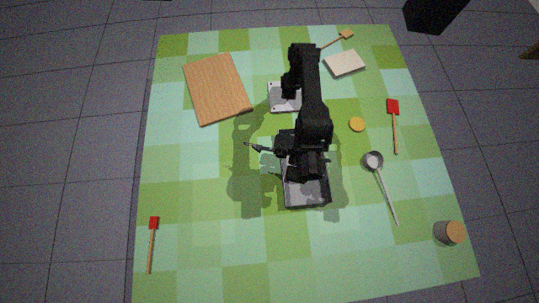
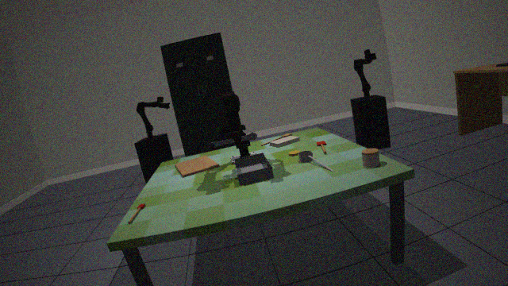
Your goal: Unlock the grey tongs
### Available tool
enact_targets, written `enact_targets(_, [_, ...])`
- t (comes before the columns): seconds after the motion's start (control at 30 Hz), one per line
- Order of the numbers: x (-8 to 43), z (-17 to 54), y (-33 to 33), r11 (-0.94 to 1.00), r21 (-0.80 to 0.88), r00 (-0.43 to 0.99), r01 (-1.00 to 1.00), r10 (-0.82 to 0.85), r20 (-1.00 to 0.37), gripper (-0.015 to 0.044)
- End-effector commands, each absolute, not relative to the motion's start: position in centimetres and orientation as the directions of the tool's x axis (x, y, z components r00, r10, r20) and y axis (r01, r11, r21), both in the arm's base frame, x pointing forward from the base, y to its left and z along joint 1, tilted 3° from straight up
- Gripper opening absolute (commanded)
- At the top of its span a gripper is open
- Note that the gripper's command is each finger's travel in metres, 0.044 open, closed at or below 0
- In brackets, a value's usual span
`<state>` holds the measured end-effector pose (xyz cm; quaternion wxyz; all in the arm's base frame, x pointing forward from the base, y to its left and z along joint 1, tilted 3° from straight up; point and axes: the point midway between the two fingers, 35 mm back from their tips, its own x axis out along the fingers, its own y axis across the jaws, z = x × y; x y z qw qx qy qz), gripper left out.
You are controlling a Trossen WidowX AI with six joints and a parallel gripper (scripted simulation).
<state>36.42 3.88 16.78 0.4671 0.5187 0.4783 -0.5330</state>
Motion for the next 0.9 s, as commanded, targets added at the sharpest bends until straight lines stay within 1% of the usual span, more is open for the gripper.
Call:
enact_targets(0.0, [36.4,17.2,1.6,-0.136,-0.011,-0.012,0.991,-0.005,-1.0,-0.015])
enact_targets(0.4, [35.4,17.5,-5.8,-0.258,-0.003,-0.005,0.966,-0.007,-1.0,-0.015])
enact_targets(0.87, [32.4,17.7,-13.8,-0.388,-0.003,-0.011,0.922,-0.018,-1.0,-0.015])
